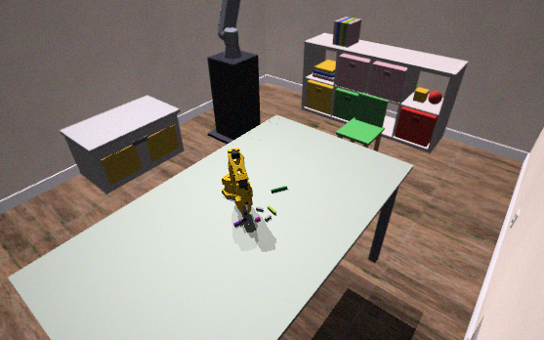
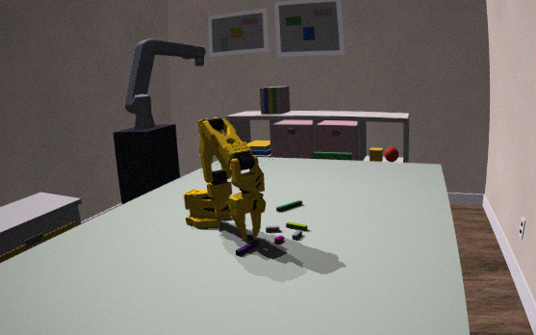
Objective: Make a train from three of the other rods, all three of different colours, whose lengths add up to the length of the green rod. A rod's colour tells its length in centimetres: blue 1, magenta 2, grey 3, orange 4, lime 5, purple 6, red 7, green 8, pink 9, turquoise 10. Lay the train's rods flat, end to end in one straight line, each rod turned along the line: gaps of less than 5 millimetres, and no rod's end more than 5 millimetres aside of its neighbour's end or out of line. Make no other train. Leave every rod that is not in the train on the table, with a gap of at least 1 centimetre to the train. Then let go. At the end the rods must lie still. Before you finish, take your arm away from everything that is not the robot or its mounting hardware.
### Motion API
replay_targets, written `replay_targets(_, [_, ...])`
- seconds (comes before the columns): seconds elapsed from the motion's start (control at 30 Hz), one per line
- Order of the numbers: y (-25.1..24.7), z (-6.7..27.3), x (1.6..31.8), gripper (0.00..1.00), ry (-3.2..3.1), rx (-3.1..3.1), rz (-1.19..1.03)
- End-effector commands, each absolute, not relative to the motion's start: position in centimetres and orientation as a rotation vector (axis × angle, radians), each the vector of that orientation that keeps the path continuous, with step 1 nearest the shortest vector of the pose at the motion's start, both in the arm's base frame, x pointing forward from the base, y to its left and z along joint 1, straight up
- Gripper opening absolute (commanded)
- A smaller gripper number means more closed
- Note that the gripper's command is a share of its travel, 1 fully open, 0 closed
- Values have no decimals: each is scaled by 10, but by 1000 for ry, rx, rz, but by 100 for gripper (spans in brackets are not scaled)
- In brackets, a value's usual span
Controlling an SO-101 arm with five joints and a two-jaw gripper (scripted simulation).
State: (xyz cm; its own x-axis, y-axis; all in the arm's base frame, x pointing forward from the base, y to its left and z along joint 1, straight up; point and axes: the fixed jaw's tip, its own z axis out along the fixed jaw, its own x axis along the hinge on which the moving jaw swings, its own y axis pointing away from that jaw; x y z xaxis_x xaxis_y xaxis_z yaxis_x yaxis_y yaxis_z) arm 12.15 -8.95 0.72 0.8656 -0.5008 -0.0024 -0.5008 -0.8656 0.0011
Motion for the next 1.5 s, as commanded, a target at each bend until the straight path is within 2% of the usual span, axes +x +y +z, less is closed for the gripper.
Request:
replay_targets(0.0, [-92, 11, 127, 9, -807, 3025, 49])
replay_targets(0.57, [-92, 11, 127, 1, -807, 3025, 49])
replay_targets(1.47, [-92, 11, 127, 0, -807, 3025, 49])
